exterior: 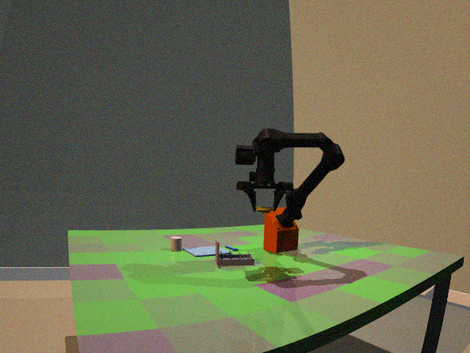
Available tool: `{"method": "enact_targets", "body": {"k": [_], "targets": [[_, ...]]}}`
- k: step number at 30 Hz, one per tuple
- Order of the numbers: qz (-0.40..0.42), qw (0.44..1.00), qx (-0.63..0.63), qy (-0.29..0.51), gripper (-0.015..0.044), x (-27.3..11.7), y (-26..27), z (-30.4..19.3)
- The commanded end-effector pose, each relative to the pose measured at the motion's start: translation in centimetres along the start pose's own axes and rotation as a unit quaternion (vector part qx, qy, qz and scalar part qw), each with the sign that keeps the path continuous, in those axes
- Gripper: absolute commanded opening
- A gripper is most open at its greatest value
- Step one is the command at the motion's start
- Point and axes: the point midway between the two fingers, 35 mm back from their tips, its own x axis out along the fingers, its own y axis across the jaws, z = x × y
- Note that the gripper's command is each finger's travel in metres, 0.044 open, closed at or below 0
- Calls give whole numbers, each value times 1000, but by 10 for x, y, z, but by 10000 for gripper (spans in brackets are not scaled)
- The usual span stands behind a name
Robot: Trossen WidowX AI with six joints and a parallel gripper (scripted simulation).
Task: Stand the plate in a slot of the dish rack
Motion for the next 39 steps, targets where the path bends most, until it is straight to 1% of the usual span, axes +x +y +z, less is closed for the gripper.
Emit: {"method": "enact_targets", "body": {"k": [1, 5, 19, 29, 39], "targets": [[2, 1000, 25, 3, 0, 1, -6, -3], [0, 1000, 21, -4, 0, 3, -6, -2], [-25, 986, -63, -155, 0, 41, -10, 26], [-22, 958, -126, -256, 0, 60, -7, 44], [-1, 919, -190, -344, 0, 75, -1, 57]]}}
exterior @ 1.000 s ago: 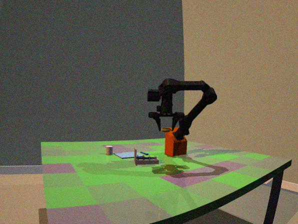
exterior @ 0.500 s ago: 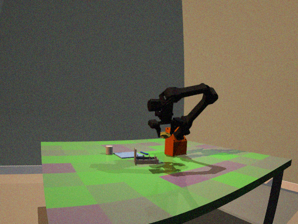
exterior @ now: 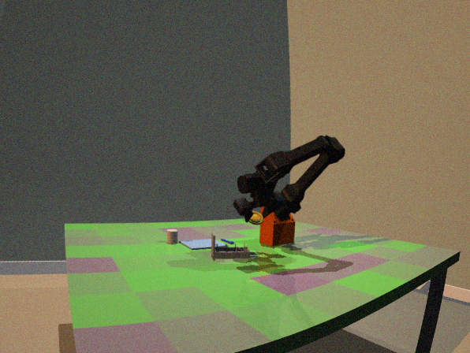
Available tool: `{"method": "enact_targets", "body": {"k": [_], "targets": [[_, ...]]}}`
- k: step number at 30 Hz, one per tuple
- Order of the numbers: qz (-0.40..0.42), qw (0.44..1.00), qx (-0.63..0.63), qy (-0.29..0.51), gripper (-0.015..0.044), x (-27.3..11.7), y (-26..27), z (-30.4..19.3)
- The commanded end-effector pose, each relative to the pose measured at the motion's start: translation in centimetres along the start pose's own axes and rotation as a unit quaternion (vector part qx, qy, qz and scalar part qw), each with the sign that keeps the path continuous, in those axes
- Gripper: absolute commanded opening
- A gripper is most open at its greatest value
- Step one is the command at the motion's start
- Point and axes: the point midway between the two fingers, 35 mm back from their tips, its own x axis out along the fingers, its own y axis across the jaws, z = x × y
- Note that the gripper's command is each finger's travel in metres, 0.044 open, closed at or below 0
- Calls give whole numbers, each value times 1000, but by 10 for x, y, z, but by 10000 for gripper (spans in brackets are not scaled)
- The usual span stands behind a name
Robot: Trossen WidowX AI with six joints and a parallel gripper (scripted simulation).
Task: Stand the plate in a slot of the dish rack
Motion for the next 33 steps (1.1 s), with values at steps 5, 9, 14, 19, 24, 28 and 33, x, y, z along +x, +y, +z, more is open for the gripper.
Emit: {"method": "enact_targets", "body": {"k": [5, 9, 14, 19, 24, 28, 33], "targets": [[34, 995, -46, -85, 0, 13, 5, 3], [51, 989, -68, -121, 0, 18, 8, 3], [77, 979, -93, -163, 0, 23, 12, 2], [106, 967, -116, -203, 0, 27, 17, 0], [138, 951, -138, -238, 0, 29, 21, -2], [166, 938, -154, -264, 0, 30, 24, -5], [204, 918, -171, -293, 0, 30, 28, -10]]}}
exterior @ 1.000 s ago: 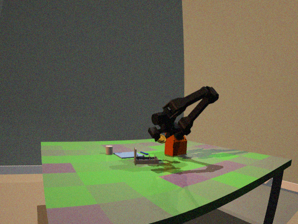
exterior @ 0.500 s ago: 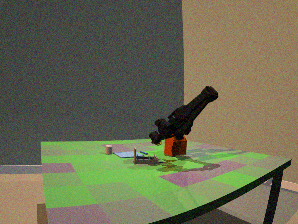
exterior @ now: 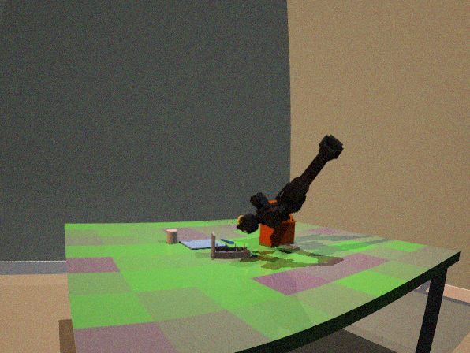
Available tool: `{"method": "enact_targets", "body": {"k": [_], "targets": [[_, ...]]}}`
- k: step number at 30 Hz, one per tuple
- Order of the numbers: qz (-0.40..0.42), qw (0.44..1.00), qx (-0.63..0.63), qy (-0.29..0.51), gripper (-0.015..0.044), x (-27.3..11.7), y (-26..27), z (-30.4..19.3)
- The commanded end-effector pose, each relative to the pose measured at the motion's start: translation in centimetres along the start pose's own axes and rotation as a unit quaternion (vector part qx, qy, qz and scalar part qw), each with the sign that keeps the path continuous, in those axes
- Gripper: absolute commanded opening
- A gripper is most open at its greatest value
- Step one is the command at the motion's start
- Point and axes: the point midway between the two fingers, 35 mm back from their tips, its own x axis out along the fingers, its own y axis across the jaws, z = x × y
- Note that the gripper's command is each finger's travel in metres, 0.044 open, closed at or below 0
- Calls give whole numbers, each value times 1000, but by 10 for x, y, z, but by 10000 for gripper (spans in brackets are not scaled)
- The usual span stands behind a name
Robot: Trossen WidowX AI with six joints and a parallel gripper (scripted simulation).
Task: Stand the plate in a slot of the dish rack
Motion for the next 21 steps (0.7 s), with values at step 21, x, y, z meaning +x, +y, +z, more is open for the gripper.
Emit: {"method": "enact_targets", "body": {"k": [21], "targets": [[211, 967, -32, -140, 0, -20, 21, -17]]}}
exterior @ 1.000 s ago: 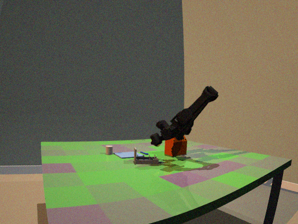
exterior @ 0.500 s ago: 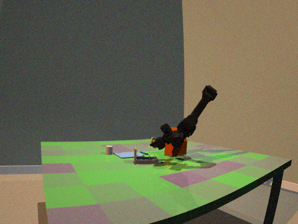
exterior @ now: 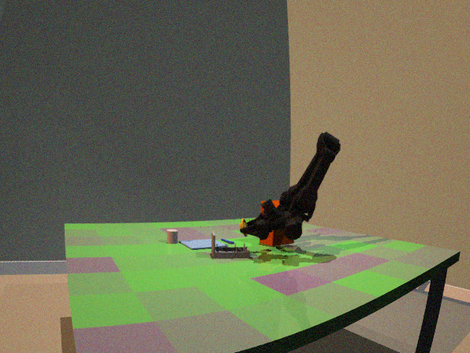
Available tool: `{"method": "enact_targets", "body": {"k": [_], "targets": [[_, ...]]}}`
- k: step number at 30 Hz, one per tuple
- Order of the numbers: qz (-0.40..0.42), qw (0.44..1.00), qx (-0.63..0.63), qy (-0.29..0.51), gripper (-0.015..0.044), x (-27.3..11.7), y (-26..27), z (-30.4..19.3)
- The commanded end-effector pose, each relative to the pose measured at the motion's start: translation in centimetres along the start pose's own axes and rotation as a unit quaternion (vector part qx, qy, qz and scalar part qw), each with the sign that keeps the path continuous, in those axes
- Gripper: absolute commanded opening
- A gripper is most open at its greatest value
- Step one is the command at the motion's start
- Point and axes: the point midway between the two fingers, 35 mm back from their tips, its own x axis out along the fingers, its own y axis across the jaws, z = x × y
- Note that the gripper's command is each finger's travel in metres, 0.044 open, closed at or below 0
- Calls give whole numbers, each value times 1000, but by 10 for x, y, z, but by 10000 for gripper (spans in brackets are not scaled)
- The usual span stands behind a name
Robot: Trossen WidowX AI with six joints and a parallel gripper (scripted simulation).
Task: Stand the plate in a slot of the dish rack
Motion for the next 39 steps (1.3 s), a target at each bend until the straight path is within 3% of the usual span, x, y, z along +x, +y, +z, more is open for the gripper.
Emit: {"method": "enact_targets", "body": {"k": [1, 18, 39], "targets": [[44, 999, 6, -24, 0, -6, 5, 0], [187, 978, 29, -87, 0, -33, 16, -4], [186, 978, 27, -86, 0, -24, 20, -16]]}}
